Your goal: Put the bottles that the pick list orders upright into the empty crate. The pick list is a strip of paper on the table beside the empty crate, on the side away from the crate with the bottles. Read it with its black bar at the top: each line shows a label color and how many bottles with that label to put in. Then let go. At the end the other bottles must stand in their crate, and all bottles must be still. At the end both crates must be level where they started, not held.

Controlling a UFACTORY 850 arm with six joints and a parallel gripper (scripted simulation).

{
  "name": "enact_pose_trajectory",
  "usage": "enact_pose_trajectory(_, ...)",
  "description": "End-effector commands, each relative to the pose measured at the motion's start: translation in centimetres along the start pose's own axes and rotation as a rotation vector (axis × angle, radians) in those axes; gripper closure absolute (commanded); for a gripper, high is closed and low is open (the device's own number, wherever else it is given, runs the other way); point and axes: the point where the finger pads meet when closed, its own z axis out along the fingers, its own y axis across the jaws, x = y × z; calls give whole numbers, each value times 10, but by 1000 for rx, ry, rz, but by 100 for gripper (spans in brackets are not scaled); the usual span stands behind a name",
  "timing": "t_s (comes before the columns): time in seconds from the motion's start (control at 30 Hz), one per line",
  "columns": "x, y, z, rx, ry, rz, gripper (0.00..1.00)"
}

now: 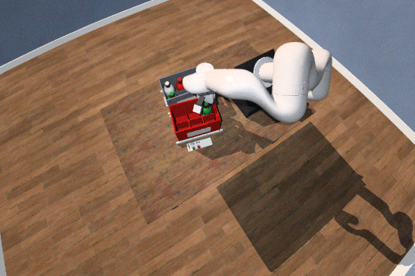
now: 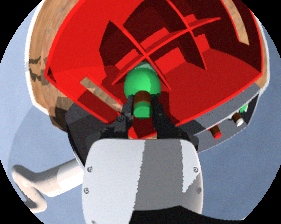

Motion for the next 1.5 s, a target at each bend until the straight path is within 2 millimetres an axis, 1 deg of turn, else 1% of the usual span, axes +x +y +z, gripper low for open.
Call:
enact_pose_trajectory(0.0, 0, 1, -1, -1, 1, 0, 100)
enact_pose_trajectory(1.27, 1, 1, -1, -1, 1, -1, 100)
enact_pose_trajectory(1.3, 0, 1, 3, -1, 1, 0, 35)
enact_pose_trajectory(1.47, 0, 1, 3, -1, 1, 0, 35)
